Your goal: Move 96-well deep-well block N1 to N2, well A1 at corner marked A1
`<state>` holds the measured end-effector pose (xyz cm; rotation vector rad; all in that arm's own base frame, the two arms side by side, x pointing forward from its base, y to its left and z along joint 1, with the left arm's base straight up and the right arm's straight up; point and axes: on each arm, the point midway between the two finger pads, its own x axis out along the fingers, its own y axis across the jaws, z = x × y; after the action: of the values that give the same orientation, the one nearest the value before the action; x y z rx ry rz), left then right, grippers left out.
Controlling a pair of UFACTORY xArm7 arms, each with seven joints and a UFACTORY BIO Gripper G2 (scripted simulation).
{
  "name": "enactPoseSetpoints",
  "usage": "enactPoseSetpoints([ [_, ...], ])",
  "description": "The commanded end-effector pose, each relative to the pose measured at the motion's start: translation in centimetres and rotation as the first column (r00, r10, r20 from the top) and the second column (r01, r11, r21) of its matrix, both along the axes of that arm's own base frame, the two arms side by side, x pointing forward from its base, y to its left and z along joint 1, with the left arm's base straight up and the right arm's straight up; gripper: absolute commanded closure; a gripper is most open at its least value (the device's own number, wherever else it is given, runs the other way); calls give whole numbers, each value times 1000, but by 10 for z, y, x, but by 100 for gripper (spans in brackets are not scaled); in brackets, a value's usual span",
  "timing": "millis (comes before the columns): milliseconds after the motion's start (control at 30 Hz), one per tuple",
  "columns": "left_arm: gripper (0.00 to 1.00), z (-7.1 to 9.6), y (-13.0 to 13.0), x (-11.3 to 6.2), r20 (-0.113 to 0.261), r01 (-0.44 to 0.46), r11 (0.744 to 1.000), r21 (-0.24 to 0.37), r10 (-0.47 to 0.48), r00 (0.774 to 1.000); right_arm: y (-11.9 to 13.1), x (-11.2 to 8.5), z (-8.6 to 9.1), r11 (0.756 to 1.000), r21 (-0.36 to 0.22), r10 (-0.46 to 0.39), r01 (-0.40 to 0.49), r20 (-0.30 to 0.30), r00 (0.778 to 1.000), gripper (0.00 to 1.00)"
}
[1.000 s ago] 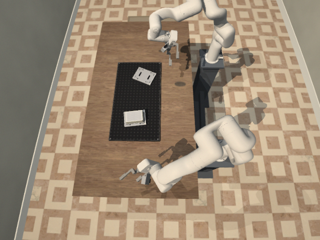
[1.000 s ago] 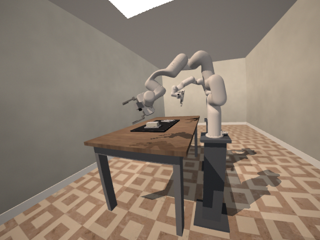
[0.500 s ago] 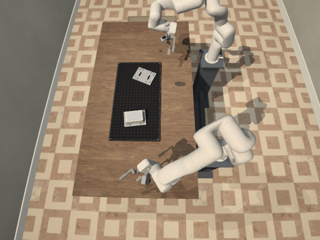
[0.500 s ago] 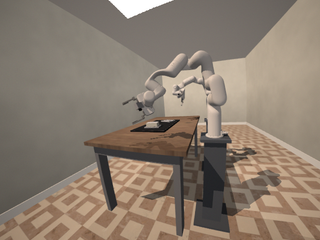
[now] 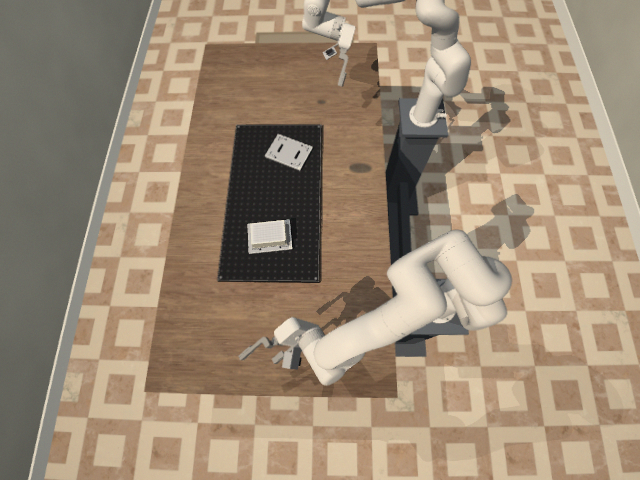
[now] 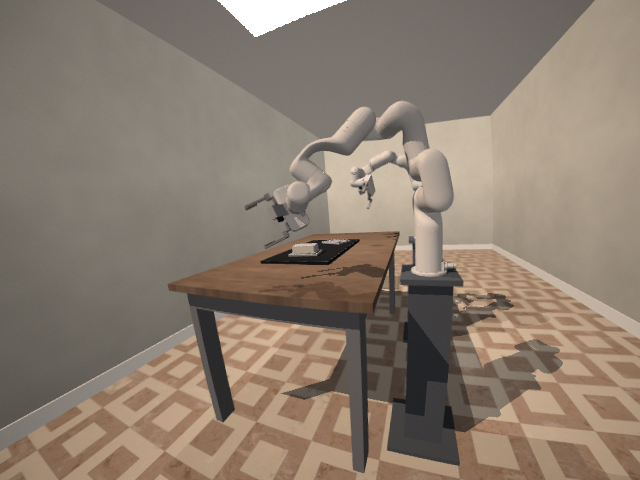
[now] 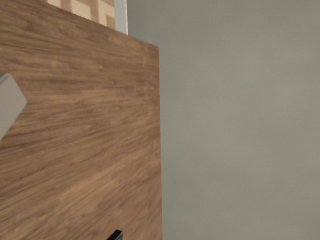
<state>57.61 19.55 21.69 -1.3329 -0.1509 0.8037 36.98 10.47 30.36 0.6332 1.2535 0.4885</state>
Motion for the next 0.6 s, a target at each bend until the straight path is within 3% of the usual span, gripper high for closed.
enactPoseSetpoints([
  [0, 0, 2, 0, 1, 3, 0, 1000, 1, 0, 1000, -24, -2, 3, 997, -52, -51, 50, -11, 999, 0],
  [233, 0, 2, 0, 1, 3, 0, 1000, 1, 0, 1000, -79, -16, 7, 972, -170, -175, 164, -53, 983, 0],
  [467, 0, 2, 0, 1, 3, 0, 1000, 1, 0, 1000, -131, -38, 13, 923, -282, -297, 261, -94, 950, 0],
  [567, 0, 2, 0, 1, 3, 0, 1000, 1, 0, 1000, -138, -42, 14, 915, -297, -314, 273, -99, 944, 0],
])
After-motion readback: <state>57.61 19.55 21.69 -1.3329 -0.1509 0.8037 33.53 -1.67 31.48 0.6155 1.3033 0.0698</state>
